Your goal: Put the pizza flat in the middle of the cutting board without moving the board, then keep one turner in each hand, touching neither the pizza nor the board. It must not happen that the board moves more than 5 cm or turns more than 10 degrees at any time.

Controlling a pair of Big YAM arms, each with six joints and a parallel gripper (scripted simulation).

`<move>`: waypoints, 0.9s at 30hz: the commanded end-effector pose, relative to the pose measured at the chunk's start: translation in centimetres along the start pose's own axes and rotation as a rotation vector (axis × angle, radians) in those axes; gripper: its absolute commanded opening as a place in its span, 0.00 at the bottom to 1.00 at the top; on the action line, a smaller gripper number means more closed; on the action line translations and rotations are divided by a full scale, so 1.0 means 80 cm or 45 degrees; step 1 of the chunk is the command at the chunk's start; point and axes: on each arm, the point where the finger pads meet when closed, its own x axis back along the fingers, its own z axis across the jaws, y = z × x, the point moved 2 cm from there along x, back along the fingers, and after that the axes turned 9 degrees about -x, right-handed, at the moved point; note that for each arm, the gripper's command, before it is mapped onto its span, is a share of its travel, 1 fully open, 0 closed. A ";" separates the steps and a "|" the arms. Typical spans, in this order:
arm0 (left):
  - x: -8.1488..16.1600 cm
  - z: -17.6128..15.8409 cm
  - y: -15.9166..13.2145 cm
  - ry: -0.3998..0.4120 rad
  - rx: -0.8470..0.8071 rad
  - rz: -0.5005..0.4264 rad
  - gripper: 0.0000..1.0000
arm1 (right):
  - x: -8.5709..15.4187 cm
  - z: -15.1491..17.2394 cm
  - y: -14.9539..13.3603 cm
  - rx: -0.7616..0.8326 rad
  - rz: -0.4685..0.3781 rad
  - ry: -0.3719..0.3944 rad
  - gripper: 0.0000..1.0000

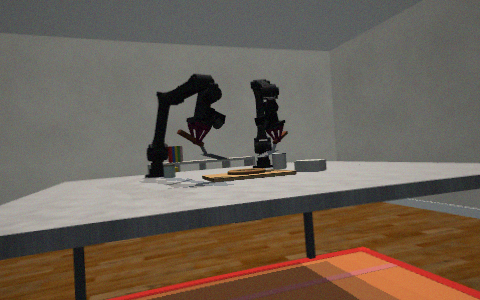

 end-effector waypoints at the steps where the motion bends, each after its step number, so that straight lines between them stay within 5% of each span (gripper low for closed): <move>1: 0.055 0.015 -0.010 0.093 0.037 -0.072 0.06 | 0.010 -0.012 0.001 -0.006 -0.005 -0.018 0.06; 8: 0.024 0.011 -0.006 0.038 0.023 -0.032 0.06 | 0.013 -0.010 0.002 -0.004 -0.006 -0.010 0.06; 27: 0.029 0.010 -0.008 0.049 0.026 -0.041 0.06 | 0.013 -0.012 0.002 -0.006 -0.005 -0.017 0.06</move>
